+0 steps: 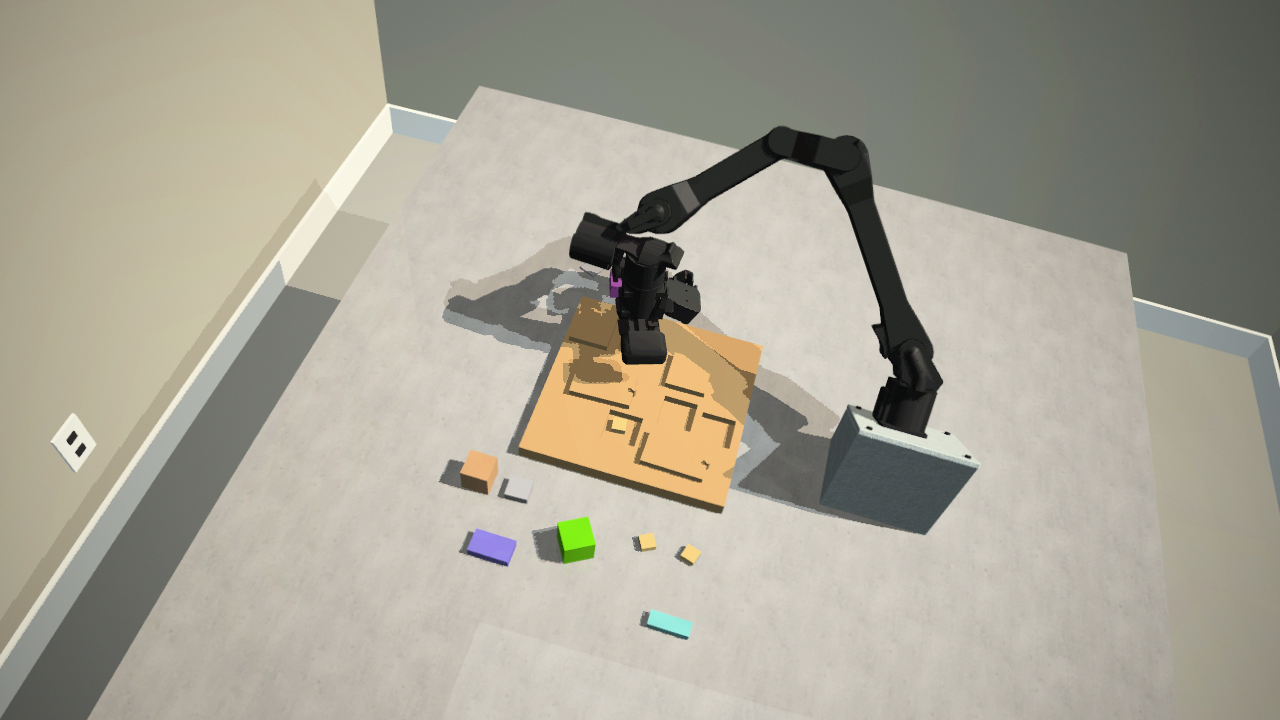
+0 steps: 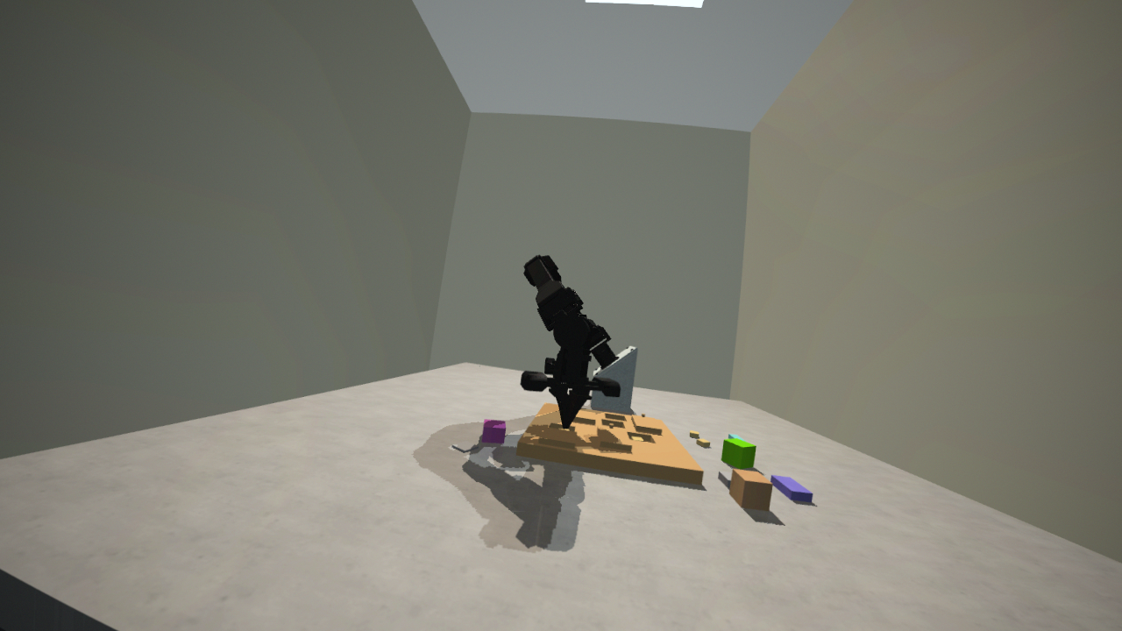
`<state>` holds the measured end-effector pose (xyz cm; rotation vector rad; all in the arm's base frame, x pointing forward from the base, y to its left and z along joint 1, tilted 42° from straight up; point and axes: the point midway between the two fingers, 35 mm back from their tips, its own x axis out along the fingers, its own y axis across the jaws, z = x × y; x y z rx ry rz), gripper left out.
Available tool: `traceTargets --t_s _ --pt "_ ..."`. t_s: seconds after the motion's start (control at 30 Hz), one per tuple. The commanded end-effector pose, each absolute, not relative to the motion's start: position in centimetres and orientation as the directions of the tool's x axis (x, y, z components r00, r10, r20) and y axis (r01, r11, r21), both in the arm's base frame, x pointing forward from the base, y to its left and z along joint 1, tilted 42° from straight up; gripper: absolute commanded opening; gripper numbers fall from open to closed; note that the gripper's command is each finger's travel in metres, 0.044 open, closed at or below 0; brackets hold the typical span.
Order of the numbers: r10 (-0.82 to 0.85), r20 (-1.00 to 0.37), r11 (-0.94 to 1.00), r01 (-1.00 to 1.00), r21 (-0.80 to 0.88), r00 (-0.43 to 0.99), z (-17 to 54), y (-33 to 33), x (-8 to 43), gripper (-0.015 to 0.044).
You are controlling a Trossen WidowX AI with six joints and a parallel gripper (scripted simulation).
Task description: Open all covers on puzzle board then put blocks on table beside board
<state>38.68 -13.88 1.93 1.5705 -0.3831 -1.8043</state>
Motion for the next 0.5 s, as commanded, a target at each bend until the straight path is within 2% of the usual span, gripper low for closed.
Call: traceTargets --t_s 0.0,0.33,0.47 --pt "-0.673 -0.740 -0.706 0.313 0.635 -0.019 1.67 -14.19 38.61 0.0000" --pt "-0.673 -0.739 -0.706 0.314 0.635 -0.019 1.78 -14.70 38.17 0.0000" --pt "-0.673 -0.739 -0.658 0.472 0.587 -0.019 1.78 -14.71 38.17 0.0000"
